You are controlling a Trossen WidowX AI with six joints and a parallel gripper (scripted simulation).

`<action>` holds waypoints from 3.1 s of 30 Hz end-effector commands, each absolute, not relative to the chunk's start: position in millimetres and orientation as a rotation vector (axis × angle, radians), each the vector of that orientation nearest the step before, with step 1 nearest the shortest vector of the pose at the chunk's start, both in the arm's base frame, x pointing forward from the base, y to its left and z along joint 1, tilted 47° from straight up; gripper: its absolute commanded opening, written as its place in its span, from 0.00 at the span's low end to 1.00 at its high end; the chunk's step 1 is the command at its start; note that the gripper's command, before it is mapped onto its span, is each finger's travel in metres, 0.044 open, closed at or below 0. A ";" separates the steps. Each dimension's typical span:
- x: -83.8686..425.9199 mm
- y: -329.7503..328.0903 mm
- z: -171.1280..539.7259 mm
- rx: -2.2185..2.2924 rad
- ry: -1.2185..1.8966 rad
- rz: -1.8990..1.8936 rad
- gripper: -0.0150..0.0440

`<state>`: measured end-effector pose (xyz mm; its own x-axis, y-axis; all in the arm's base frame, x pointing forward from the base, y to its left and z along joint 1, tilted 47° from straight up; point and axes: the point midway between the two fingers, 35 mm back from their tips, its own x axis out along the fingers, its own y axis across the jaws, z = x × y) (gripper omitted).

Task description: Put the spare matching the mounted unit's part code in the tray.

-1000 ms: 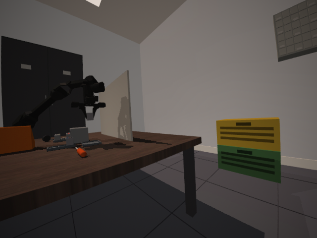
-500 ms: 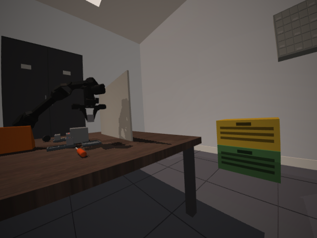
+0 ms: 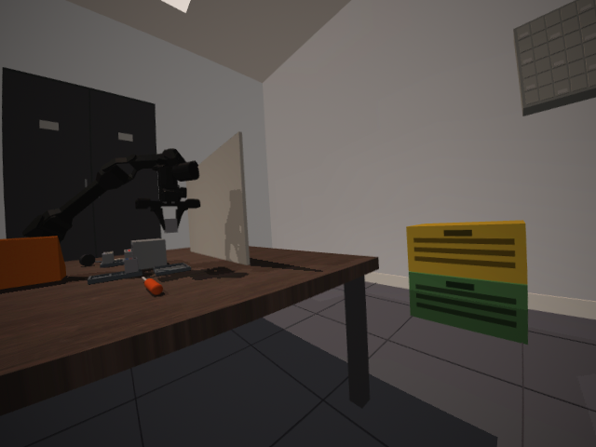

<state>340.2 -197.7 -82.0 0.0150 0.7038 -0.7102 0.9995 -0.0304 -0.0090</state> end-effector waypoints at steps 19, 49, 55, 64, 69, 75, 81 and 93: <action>342.0 -185.6 -94.5 1.795 1.740 -0.755 0.25; 343.4 -169.6 -110.9 1.794 1.740 -0.753 0.25; 343.4 -166.3 -114.0 1.794 1.740 -0.753 0.25; 343.4 -161.4 -118.7 1.795 1.740 -0.752 0.25; 343.4 -158.6 -121.3 1.795 1.740 -0.752 0.25; 343.3 -155.2 -124.3 1.795 1.741 -0.751 0.25; 343.1 -151.9 -127.3 1.795 1.741 -0.751 0.25; 342.5 -145.0 -133.2 1.795 1.741 -0.750 0.25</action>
